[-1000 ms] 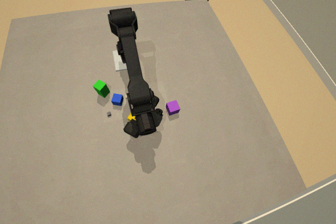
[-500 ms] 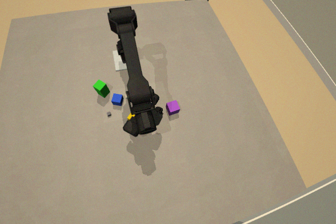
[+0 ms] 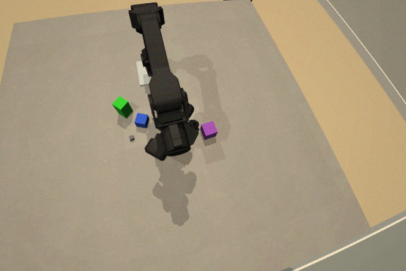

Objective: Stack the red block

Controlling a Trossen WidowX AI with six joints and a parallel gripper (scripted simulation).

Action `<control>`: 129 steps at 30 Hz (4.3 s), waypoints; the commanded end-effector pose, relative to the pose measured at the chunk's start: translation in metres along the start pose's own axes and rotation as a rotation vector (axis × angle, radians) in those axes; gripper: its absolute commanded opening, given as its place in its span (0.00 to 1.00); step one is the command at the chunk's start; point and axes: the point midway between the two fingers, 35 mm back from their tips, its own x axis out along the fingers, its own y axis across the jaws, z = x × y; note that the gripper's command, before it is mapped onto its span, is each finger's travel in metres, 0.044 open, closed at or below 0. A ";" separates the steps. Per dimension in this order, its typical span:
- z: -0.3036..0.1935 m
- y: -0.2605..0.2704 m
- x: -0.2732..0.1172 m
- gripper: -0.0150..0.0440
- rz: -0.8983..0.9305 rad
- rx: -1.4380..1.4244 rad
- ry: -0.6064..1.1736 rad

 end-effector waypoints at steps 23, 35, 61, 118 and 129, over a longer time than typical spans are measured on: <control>-0.063 -0.014 -0.034 0.25 -0.005 -0.003 0.007; -0.131 -0.013 -0.035 0.25 -0.003 -0.003 0.013; -0.233 0.027 -0.029 0.25 -0.005 -0.004 0.018; -0.234 0.027 0.007 0.65 -0.004 -0.004 0.021; -0.234 0.027 0.007 1.00 -0.004 -0.004 0.021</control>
